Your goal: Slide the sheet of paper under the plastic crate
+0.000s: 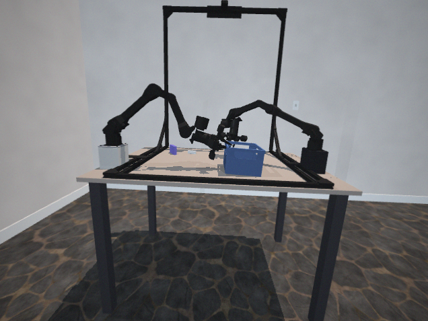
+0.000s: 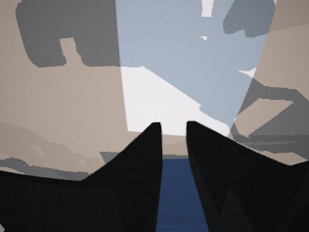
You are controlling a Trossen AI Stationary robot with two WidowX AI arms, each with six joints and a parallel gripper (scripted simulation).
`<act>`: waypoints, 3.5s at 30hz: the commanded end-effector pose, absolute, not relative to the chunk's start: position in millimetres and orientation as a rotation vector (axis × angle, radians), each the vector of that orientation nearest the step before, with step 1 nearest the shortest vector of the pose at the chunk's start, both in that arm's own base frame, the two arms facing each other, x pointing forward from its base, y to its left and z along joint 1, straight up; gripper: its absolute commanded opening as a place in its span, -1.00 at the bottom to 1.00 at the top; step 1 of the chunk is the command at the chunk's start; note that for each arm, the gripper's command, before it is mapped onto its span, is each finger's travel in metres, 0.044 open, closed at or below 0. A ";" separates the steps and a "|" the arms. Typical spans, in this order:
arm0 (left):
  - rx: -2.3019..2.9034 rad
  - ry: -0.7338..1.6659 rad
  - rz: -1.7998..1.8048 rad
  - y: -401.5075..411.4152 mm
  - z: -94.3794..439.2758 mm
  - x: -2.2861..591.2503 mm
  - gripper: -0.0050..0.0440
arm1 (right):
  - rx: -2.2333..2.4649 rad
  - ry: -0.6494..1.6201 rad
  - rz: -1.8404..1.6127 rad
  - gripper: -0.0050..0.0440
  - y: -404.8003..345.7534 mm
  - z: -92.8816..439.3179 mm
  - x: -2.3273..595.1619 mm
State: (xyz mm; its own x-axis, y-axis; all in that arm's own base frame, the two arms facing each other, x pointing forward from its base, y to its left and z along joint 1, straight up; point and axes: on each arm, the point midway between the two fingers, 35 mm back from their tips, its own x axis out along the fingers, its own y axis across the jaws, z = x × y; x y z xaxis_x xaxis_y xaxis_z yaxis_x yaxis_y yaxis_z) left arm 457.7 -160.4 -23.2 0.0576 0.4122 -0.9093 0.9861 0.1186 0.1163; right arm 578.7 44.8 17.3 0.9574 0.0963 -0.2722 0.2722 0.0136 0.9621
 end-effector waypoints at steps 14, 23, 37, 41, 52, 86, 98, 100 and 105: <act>1.439 1.503 -0.800 -159.9 -22.8 458.3 -0.55 | 1.567 0.222 -0.067 -0.80 45.4 59.6 587.0; 1.439 1.503 -0.800 -159.9 -22.8 458.3 -0.55 | 1.567 0.222 -0.067 -0.80 45.4 60.1 587.0; 1.439 1.503 -0.800 -159.9 -22.8 458.3 -0.55 | 1.567 0.222 -0.067 -0.80 45.4 61.8 587.0; 1.439 1.503 -0.800 -159.9 -22.8 458.3 -0.55 | 1.567 0.222 -0.067 -0.80 45.4 63.6 587.0; 1.439 1.503 -0.800 -159.9 -22.8 458.3 -0.55 | 1.567 0.222 -0.067 -0.80 45.4 63.9 587.0; 1.465 1.530 -0.799 -158.1 -24.1 453.6 -0.55 | 1.567 0.222 -0.067 -0.80 45.4 66.1 587.0; 1.502 1.569 -0.796 -156.2 -42.0 448.6 -0.55 | 1.567 0.222 -0.067 -0.80 45.4 66.1 587.0; 1.502 1.570 -0.796 -156.4 -45.4 448.8 -0.55 | 1.567 0.222 -0.067 -0.80 45.4 66.1 587.0; 1.502 1.571 -0.797 -156.5 -50.7 449.0 -0.55 | 1.567 0.222 -0.067 -0.80 45.4 66.1 587.0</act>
State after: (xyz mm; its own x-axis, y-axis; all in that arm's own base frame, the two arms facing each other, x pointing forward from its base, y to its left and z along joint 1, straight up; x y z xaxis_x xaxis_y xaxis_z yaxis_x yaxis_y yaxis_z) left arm 450.2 -157.8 -40.0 0.0382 0.4737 -0.8799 0.9912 0.0940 0.0937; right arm 576.7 44.6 21.5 0.9533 0.0954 -0.2865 0.2864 0.0150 0.9580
